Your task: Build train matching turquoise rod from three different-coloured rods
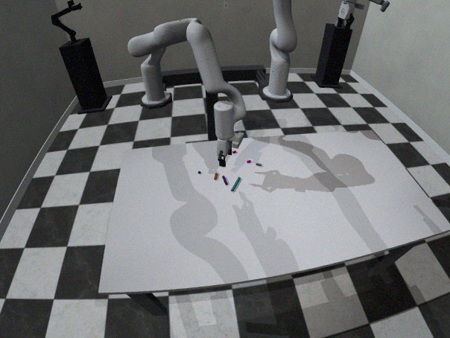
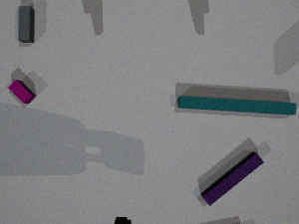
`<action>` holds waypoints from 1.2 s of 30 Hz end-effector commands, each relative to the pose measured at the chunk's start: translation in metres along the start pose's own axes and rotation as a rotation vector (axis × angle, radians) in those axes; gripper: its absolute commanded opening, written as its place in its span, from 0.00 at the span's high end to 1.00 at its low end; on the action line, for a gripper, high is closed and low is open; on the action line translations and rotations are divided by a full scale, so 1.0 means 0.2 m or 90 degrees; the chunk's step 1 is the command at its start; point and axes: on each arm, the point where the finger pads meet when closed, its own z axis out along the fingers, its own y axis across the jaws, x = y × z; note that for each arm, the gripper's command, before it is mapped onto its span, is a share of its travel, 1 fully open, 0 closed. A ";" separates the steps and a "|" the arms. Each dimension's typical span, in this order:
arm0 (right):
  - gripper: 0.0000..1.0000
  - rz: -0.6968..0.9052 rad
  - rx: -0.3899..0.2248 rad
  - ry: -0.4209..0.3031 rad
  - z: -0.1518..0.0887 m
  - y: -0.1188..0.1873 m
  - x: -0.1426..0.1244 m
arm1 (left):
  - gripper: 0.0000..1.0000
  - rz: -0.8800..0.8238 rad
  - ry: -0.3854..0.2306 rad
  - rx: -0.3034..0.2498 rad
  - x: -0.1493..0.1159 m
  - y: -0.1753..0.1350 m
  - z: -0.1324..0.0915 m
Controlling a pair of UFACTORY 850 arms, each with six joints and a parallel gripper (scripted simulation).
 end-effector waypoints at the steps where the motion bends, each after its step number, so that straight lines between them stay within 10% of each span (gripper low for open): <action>1: 0.00 0.100 -0.010 -0.014 -0.09 0.18 0.09 | 0.00 0.000 0.001 0.000 0.00 0.00 0.00; 36: 0.00 0.184 -0.012 -0.014 -0.18 0.33 0.14 | 0.00 0.000 0.001 0.000 0.00 0.00 0.00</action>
